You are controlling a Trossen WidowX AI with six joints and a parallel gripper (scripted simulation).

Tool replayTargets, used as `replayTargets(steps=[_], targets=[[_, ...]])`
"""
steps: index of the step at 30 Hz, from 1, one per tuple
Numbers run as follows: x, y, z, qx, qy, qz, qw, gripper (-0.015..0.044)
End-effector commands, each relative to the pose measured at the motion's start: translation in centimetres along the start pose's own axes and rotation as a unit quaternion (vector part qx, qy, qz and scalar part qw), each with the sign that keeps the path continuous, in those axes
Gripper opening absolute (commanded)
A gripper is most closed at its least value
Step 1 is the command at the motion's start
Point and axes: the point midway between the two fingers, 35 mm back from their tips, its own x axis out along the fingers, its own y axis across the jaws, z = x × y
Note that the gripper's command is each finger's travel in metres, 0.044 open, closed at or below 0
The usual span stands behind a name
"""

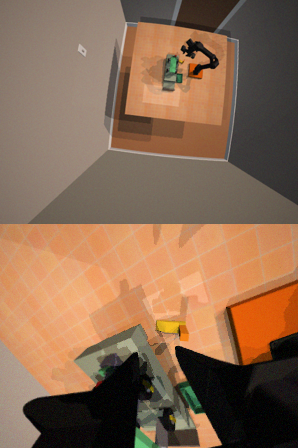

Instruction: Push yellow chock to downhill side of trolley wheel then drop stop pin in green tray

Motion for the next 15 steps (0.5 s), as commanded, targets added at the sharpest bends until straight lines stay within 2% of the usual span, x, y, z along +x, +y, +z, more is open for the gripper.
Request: replayTargets(steps=[1, 4, 9, 15], targets=[[1.1, -2.1, -1.5, 0.045, -0.002, -0.097, 0.994, 0.019], [1.4, -3.2, -2.1, 0.061, -0.01, -0.138, 0.989, 0.019], [1.5, -3.2, -2.1, 0.061, -0.01, -0.138, 0.989, 0.019], [3.4, -3.6, -2.1, 0.061, -0.01, -0.138, 0.989, 0.019]])
